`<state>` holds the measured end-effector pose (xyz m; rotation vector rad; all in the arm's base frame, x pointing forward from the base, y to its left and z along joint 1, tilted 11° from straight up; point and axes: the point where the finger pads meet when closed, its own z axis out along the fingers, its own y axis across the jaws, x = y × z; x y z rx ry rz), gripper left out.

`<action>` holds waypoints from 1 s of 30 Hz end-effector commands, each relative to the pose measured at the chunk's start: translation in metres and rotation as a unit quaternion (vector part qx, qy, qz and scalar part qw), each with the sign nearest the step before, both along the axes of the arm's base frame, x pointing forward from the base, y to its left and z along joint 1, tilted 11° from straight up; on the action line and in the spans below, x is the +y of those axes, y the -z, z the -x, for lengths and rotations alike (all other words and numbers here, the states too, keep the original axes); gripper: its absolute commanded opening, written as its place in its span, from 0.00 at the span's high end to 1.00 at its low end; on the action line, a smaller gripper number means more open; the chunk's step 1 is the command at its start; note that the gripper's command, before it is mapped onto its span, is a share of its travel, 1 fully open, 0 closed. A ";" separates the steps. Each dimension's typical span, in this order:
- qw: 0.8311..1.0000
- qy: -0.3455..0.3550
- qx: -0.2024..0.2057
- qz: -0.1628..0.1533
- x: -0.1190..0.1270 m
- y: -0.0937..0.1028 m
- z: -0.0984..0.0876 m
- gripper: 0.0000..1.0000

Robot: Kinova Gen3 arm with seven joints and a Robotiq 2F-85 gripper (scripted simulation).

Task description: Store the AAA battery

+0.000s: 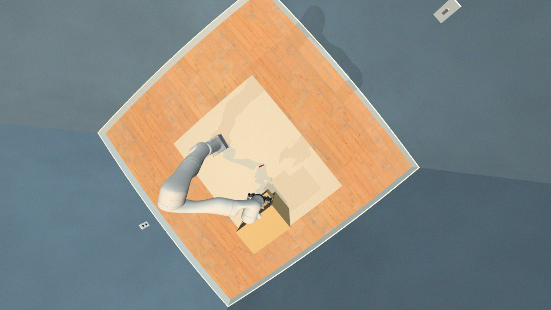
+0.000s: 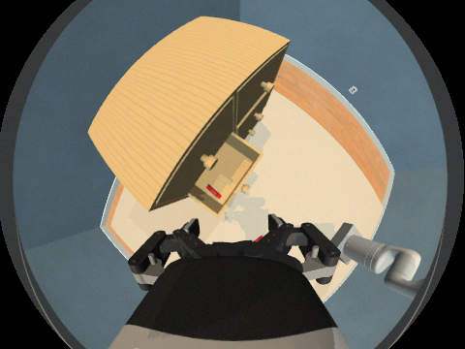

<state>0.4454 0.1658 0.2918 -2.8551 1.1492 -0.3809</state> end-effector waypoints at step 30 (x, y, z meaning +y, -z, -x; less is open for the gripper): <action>0.997 -0.081 0.003 0.014 -0.001 -0.016 0.018 0.00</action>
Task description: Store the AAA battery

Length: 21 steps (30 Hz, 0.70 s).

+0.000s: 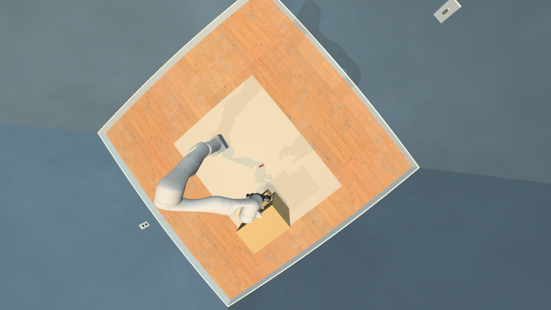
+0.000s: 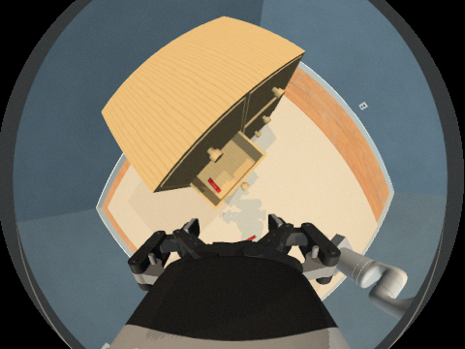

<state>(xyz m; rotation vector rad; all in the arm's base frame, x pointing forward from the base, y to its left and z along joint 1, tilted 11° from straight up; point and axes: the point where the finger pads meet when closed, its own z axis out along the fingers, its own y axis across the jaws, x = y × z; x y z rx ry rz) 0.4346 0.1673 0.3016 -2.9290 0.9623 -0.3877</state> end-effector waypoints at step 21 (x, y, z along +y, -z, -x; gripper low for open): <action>0.957 -0.284 0.028 0.051 -0.011 -0.056 0.080 0.00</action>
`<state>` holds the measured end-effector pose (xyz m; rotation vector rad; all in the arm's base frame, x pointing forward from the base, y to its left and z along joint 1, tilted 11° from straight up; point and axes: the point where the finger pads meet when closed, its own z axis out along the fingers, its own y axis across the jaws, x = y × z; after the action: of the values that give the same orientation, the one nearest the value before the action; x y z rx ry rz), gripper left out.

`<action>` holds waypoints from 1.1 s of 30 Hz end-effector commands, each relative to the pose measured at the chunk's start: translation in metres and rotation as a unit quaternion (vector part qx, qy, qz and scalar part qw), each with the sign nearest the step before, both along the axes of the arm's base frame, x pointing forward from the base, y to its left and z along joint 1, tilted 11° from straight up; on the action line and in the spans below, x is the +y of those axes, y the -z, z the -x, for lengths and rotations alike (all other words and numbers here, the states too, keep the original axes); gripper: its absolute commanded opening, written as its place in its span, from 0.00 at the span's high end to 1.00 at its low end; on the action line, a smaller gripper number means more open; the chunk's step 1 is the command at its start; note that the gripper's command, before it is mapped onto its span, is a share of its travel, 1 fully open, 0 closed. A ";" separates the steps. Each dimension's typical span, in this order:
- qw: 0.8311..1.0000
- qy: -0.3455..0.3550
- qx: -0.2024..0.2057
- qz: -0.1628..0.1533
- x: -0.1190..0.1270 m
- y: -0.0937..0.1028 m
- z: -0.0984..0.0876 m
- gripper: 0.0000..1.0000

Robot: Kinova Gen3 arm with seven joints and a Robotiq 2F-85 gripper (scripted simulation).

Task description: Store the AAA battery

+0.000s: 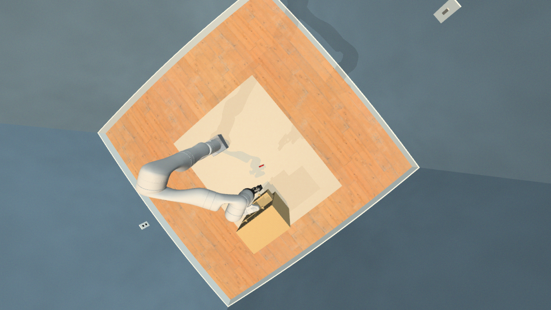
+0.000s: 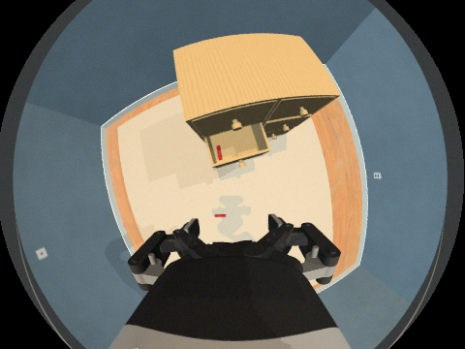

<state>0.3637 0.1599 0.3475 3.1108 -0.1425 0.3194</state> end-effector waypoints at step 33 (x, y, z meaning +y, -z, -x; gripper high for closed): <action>0.995 -0.103 0.006 0.016 -0.006 -0.025 0.031 0.00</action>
<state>0.3343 0.1546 0.3707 3.0945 0.1851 0.3052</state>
